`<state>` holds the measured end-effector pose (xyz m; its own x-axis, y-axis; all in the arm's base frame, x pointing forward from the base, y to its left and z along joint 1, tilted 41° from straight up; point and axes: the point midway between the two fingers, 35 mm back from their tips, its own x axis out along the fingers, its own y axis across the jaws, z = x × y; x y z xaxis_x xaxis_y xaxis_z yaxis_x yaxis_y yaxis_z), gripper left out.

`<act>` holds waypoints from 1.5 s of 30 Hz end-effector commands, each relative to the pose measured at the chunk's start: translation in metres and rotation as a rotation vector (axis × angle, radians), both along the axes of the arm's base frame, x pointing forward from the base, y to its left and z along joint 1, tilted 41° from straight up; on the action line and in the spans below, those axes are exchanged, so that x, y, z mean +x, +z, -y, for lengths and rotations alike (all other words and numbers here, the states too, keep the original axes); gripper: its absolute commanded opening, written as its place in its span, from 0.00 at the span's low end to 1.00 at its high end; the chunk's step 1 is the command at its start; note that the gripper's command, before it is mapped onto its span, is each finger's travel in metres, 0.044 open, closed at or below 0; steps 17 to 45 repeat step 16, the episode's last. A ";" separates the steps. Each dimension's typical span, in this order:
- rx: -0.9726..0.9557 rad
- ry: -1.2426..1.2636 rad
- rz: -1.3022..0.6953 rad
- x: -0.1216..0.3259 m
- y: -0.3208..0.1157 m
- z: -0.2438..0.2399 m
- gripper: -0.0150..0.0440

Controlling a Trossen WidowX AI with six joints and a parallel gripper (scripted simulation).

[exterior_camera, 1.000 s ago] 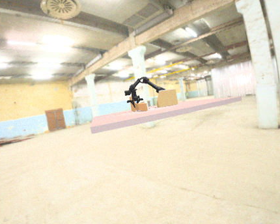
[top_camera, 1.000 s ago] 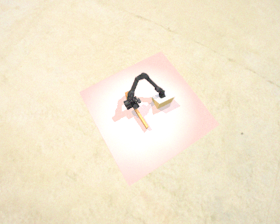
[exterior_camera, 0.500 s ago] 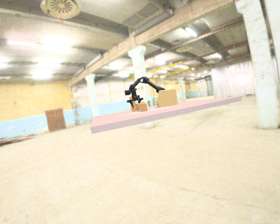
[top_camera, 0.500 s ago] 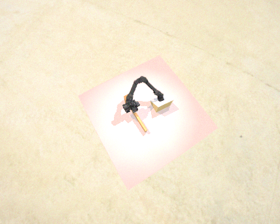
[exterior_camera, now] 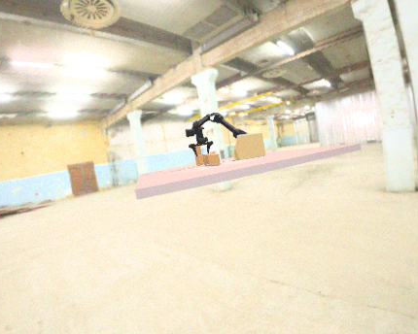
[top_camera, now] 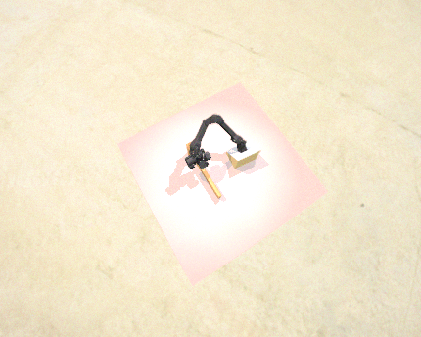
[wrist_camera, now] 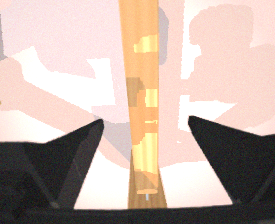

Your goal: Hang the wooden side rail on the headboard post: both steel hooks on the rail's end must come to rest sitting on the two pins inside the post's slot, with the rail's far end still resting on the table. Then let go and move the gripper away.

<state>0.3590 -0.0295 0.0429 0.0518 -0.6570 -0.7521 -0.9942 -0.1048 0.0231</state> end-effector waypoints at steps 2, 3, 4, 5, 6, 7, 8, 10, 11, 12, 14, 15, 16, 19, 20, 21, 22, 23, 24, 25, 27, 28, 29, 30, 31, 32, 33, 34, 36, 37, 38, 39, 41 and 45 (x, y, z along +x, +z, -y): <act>0.000 0.003 -0.010 -0.003 -0.013 -0.014 1.00; 0.000 0.003 -0.010 -0.003 -0.013 -0.014 1.00; 0.000 0.003 -0.010 -0.003 -0.013 -0.014 1.00; 0.000 0.003 -0.010 -0.003 -0.013 -0.014 1.00; -0.002 0.012 -0.008 -0.002 -0.010 -0.013 1.00; -0.002 0.012 -0.008 -0.002 -0.010 -0.013 1.00; -0.002 0.012 -0.008 -0.002 -0.010 -0.013 1.00; -0.002 0.012 -0.008 -0.002 -0.010 -0.013 1.00; -0.002 0.012 -0.008 -0.002 -0.010 -0.013 1.00; -0.002 0.012 -0.008 -0.002 -0.010 -0.013 1.00; -0.002 0.012 -0.008 -0.002 -0.010 -0.013 1.00; -0.002 0.012 -0.008 -0.002 -0.010 -0.013 1.00; -0.002 0.012 -0.008 -0.002 -0.010 -0.013 1.00; -0.002 0.012 -0.008 -0.002 -0.010 -0.013 1.00; -0.002 0.012 -0.008 -0.002 -0.010 -0.013 1.00; -0.002 0.012 -0.008 -0.002 -0.010 -0.013 1.00; -0.002 0.012 -0.008 -0.002 -0.010 -0.013 1.00; -0.002 0.012 -0.008 -0.002 -0.010 -0.013 1.00; -0.002 0.012 -0.008 -0.002 -0.010 -0.013 1.00; -0.002 0.012 -0.008 -0.002 -0.010 -0.013 1.00; -0.002 0.012 -0.008 -0.002 -0.010 -0.013 1.00; -0.002 0.012 -0.008 -0.002 -0.010 -0.013 1.00; -0.002 0.012 -0.008 -0.002 -0.010 -0.013 1.00; -0.002 0.012 -0.008 -0.002 -0.010 -0.013 1.00; -0.002 0.012 -0.008 -0.002 -0.010 -0.013 1.00; -0.002 0.012 -0.008 -0.002 -0.010 -0.013 1.00; -0.002 0.012 -0.008 -0.002 -0.010 -0.013 1.00; -0.002 0.012 -0.008 -0.002 -0.010 -0.013 1.00; -0.002 0.012 -0.008 -0.002 -0.010 -0.013 1.00; -0.002 0.012 -0.008 -0.002 -0.010 -0.013 1.00; -0.002 0.012 -0.008 -0.002 -0.010 -0.013 1.00; -0.002 0.012 -0.008 -0.002 -0.010 -0.013 1.00; -0.002 0.012 -0.008 -0.002 -0.010 -0.013 1.00; -0.002 0.012 -0.008 -0.002 -0.010 -0.013 1.00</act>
